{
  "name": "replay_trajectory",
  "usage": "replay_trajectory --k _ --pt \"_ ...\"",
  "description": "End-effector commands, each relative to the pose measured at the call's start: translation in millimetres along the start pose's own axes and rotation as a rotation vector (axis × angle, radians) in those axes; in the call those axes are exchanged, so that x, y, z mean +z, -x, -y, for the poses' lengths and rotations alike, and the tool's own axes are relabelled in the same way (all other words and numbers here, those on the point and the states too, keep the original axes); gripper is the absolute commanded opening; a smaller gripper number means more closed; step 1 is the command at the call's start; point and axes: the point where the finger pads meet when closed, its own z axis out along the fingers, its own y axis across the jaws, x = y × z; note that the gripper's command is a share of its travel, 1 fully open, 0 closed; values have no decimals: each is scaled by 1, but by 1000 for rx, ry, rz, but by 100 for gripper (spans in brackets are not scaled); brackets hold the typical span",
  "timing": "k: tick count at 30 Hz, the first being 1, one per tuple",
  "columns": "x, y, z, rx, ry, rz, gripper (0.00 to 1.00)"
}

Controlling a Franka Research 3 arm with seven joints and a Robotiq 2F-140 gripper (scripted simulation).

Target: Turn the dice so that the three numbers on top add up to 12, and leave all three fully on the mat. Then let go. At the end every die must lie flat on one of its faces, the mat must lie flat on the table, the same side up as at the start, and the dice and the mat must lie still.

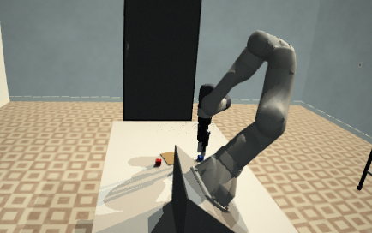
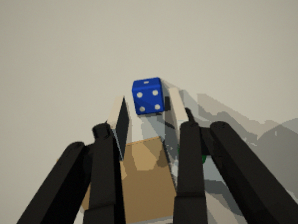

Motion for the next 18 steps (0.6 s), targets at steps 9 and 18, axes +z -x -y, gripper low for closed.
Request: replay_trajectory --k 9,18 --pt "1 0 0 6 0 2 28" --pt "5 0 0 6 0 2 28"
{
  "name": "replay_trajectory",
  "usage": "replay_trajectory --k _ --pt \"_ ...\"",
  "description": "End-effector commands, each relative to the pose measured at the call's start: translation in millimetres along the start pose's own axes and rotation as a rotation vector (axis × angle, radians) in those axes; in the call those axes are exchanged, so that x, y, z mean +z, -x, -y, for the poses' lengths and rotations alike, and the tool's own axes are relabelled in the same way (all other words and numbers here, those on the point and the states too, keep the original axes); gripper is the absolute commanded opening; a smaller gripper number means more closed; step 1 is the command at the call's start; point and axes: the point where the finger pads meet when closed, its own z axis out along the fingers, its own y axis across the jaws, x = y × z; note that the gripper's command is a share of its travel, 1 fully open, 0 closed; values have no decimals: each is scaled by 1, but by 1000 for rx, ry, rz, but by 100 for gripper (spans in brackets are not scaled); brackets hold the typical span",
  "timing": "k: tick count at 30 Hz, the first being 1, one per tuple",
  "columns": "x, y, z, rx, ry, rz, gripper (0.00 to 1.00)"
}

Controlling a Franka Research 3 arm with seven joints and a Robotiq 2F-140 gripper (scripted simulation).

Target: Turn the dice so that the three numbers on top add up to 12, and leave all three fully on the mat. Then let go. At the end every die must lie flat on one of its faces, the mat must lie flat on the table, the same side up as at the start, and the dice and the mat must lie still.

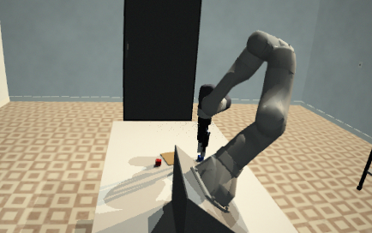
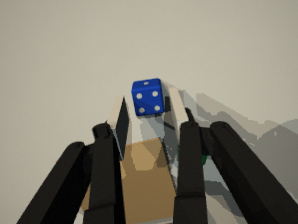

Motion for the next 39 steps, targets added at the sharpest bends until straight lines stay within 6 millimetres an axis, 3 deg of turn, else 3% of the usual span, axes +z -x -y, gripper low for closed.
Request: replay_trajectory --k 1,18,39 --pt "5 1 1 6 -2 3 28" --pt "33 1 1 6 -2 3 28" --pt "35 1 1 6 -2 3 28"
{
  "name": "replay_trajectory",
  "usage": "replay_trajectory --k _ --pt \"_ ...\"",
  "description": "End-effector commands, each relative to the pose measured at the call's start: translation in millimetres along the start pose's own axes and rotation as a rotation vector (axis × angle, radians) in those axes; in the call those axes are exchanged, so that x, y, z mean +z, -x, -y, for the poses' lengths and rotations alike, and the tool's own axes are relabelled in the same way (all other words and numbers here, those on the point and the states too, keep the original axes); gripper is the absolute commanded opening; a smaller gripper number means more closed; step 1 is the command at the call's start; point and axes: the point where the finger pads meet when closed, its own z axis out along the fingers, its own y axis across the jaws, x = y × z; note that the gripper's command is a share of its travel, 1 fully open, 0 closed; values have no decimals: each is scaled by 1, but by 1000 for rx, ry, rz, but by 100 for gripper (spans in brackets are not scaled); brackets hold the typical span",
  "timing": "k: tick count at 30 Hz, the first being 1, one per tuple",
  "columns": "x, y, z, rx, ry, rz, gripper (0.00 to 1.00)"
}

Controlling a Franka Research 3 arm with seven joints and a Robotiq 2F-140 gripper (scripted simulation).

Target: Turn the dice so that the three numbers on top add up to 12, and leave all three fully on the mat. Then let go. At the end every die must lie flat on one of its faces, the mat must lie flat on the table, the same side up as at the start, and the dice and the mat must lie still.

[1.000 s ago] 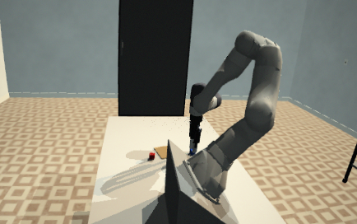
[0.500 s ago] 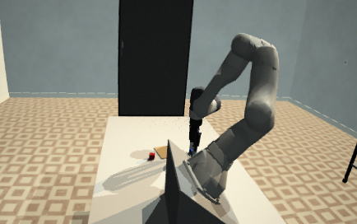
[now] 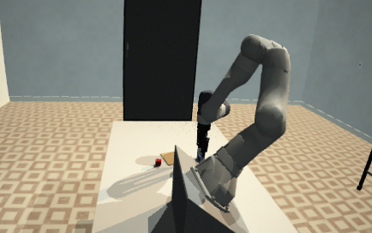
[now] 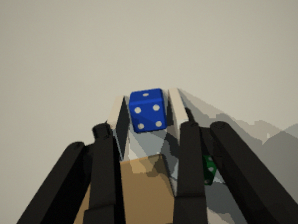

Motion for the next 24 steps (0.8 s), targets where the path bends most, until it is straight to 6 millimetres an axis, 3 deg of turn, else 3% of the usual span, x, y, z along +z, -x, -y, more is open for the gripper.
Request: replay_trajectory --k 1,21,22,24 --pt "1 0 1 5 -2 2 28" --pt "1 0 1 5 -2 2 28" --pt "1 0 1 5 -2 2 16" --pt "1 0 1 5 -2 2 16"
